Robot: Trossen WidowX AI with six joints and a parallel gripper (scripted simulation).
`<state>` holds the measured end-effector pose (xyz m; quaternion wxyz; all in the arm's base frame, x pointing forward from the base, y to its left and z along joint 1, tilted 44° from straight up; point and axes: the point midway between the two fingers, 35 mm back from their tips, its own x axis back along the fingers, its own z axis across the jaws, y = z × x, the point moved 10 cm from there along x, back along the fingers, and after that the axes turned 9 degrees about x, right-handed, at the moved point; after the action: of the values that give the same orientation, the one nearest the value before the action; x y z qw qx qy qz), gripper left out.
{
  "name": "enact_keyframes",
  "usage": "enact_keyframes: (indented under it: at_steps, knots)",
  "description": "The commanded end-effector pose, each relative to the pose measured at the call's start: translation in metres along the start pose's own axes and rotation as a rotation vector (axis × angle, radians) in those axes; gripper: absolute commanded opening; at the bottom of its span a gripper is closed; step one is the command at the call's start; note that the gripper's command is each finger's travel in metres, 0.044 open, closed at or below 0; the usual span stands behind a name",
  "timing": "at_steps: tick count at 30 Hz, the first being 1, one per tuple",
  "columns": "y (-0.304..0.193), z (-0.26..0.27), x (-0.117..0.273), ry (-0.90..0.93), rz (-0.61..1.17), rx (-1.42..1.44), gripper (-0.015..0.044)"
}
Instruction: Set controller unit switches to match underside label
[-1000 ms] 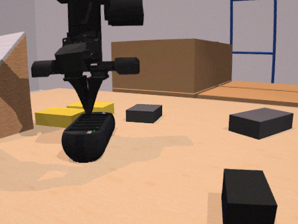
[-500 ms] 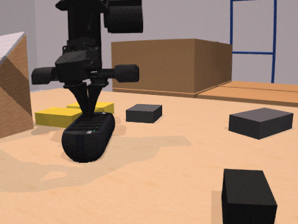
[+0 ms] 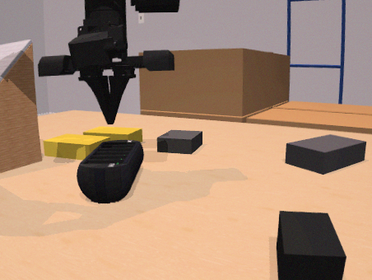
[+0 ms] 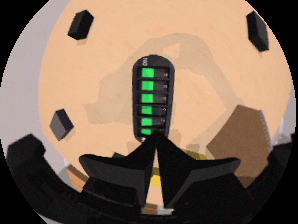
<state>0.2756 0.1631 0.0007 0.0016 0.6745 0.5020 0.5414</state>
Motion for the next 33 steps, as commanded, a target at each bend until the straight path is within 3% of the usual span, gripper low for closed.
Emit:
enact_keyframes:
  at_steps: [1, 8, 33]
  knots:
    - [0.003, 0.0, 0.004, -0.006, 0.007, -0.004, 0.0]
    - [0.081, 0.006, 0.003, -0.007, 0.002, -0.006, 0.0]
    - [0.084, 0.006, -0.028, -0.008, 0.001, -0.006, 0.0]
